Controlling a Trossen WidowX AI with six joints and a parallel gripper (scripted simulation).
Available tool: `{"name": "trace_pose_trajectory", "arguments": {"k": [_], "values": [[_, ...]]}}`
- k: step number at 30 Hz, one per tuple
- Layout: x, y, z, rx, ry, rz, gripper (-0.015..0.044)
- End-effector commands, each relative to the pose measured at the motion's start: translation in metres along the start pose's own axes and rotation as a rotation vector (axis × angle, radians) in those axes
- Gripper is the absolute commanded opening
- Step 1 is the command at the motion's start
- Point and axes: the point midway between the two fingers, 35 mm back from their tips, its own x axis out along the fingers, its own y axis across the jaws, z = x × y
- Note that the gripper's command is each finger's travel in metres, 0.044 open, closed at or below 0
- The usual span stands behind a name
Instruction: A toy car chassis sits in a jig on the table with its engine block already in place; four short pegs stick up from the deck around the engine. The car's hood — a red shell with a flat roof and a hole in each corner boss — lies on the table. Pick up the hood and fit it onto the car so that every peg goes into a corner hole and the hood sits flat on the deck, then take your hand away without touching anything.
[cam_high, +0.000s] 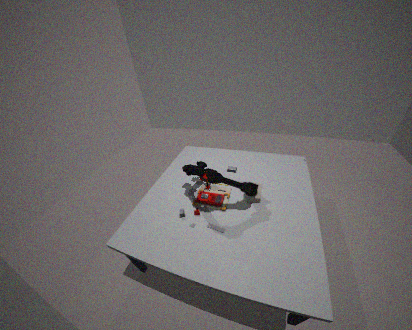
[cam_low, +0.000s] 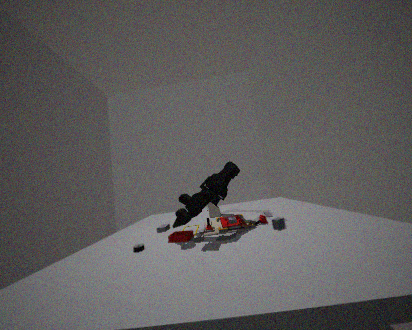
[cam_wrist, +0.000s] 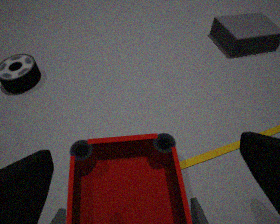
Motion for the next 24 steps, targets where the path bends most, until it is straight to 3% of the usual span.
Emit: {"name": "trace_pose_trajectory", "arguments": {"k": [1,24], "values": [[-0.001,0.004,-0.002,0.009,0.002,0.012,0.0440],[0.004,0.007,-0.015,0.011,0.003,0.019,0.0440]]}}
